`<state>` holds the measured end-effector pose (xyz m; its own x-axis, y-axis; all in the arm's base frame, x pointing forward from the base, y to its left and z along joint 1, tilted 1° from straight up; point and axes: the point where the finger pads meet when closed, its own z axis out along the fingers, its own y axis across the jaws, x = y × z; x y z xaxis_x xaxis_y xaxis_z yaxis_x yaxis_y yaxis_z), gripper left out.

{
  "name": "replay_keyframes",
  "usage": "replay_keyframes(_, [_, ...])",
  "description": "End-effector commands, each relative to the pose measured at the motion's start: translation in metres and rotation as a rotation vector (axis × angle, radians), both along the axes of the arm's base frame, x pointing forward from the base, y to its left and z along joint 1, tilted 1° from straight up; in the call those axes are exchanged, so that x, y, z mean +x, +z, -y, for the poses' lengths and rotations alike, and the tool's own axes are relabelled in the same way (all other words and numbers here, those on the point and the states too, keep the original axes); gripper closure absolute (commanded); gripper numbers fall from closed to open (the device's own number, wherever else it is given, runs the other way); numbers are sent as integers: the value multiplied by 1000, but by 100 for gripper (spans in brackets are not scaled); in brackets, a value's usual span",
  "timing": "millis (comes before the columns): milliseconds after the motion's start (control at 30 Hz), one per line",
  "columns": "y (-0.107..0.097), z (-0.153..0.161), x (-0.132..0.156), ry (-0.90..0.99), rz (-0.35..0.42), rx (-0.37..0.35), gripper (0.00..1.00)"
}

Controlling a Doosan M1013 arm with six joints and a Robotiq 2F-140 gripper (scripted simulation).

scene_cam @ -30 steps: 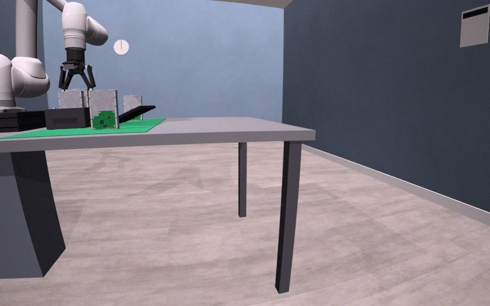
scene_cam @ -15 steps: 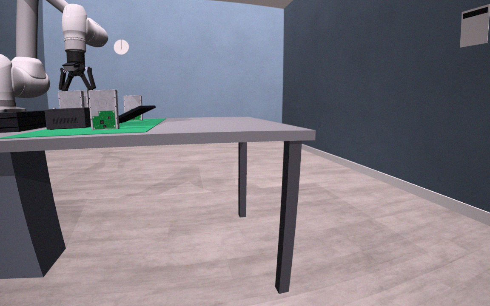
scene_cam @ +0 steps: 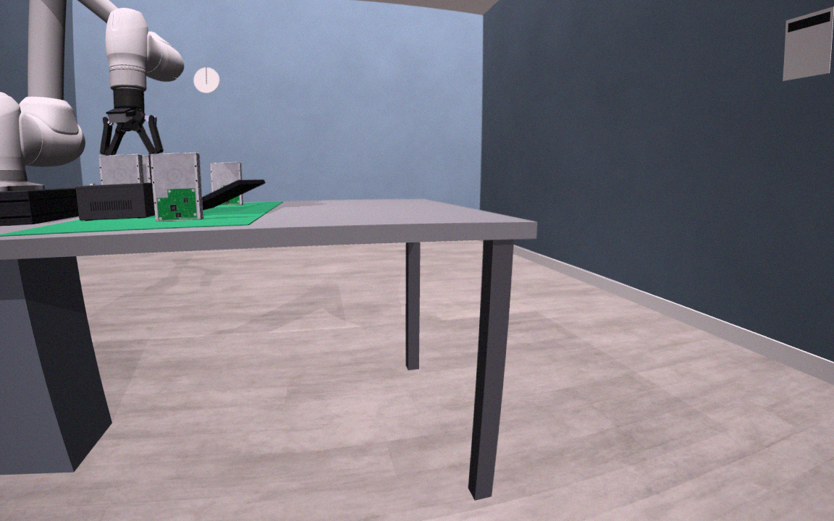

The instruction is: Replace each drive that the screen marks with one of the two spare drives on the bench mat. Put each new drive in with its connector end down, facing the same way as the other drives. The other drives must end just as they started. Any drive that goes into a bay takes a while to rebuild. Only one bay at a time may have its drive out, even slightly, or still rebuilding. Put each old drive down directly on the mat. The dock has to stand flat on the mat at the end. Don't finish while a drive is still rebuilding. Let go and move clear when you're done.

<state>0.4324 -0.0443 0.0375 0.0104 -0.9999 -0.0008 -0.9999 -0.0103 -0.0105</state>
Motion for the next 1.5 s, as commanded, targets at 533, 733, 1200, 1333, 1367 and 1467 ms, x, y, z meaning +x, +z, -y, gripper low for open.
replay_keyframes(533, [0,0,1,0,1,0,90])
replay_keyframes(733, [0,0,1,0,1,0,90])
replay_keyframes(1200, [0,0,1,0,1,0,11])
replay_keyframes(1333, [0,0,1,0,1,0,11])
replay_keyframes(1367, [0,0,1,0,1,0,11])
replay_keyframes(1467, [0,0,1,0,1,0,11])
